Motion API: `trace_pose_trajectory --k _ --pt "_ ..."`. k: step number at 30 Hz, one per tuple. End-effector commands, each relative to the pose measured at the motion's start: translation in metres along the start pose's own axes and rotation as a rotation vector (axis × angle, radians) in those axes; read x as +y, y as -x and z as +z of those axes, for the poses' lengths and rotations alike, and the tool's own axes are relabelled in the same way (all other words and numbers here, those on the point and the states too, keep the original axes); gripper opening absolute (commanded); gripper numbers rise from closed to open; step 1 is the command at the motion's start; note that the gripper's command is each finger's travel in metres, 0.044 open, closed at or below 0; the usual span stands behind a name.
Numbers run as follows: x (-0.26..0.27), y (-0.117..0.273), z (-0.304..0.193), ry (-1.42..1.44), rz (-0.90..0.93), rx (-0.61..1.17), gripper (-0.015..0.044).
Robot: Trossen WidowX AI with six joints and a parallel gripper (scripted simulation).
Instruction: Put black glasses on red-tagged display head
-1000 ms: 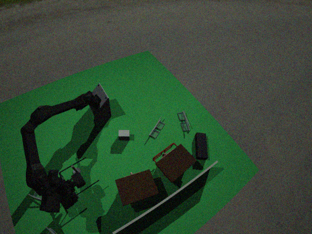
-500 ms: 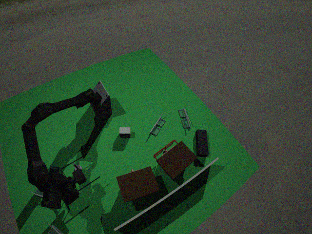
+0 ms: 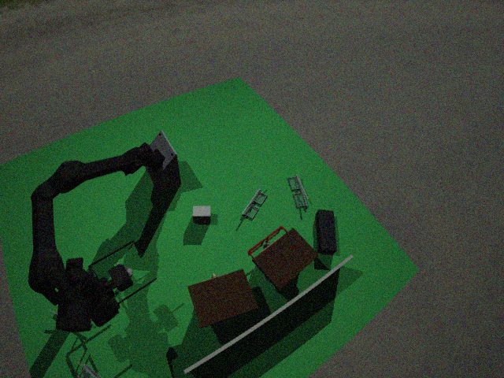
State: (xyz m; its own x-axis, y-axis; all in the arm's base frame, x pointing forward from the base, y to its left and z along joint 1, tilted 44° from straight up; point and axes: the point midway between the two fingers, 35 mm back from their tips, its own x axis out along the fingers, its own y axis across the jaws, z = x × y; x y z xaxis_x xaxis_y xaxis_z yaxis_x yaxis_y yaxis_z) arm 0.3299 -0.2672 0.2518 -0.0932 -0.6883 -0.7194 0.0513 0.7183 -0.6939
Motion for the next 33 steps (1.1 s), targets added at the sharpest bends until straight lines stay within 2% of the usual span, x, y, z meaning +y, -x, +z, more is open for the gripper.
trace_pose_trajectory --k 1,33 --pt "0.003 -0.002 0.001 -0.010 0.002 0.002 0.0000" --pt "0.143 0.007 0.013 -0.733 0.057 0.018 0.0000"
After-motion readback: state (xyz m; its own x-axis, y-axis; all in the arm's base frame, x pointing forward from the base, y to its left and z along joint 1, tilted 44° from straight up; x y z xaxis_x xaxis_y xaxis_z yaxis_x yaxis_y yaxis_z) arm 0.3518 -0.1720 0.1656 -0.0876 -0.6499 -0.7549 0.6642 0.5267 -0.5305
